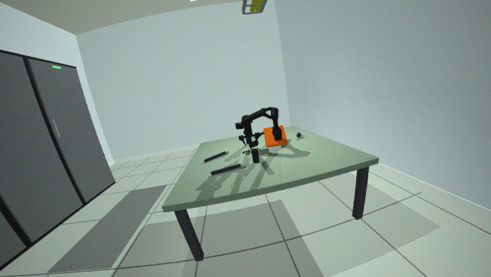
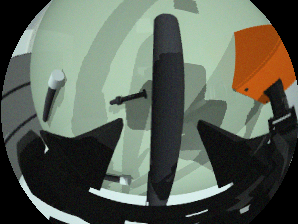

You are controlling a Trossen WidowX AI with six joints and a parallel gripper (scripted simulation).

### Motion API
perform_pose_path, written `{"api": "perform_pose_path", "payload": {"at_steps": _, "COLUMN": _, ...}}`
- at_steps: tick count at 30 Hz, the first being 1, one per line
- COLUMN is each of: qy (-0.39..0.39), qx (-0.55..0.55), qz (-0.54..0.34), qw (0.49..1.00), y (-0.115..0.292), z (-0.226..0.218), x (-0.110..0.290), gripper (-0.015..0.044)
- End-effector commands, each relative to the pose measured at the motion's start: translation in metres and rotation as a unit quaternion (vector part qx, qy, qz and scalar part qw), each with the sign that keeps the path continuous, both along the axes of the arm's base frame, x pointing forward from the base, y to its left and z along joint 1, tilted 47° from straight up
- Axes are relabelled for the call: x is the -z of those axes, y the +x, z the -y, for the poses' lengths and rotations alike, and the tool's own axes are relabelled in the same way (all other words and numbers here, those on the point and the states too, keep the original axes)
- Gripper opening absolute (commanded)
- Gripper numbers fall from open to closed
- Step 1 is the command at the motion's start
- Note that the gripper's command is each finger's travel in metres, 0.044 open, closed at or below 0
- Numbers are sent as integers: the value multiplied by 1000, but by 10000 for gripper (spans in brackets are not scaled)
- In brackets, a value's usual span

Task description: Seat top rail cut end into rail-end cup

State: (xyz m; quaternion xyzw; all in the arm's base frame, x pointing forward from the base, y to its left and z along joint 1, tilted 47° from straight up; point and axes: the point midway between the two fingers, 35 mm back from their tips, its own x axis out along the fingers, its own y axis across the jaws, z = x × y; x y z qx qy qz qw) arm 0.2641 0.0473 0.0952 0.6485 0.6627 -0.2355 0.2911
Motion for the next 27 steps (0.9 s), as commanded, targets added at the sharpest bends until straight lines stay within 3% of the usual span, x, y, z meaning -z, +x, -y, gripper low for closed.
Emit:
{"api": "perform_pose_path", "payload": {"at_steps": 1, "qy": 2, "qx": 2, "qz": -2, "qw": 1000, "y": -1, "z": -6, "x": 4, "gripper": 440}}
{"api": "perform_pose_path", "payload": {"at_steps": 15, "qy": 4, "qx": 1, "qz": -2, "qw": 1000, "y": -2, "z": -21, "x": 17, "gripper": 440}}
{"api": "perform_pose_path", "payload": {"at_steps": 25, "qy": 4, "qx": 1, "qz": -2, "qw": 1000, "y": -2, "z": -21, "x": 17, "gripper": 177}}
{"api": "perform_pose_path", "payload": {"at_steps": 27, "qy": 4, "qx": 1, "qz": -2, "qw": 1000, "y": -2, "z": -21, "x": 17, "gripper": 164}}
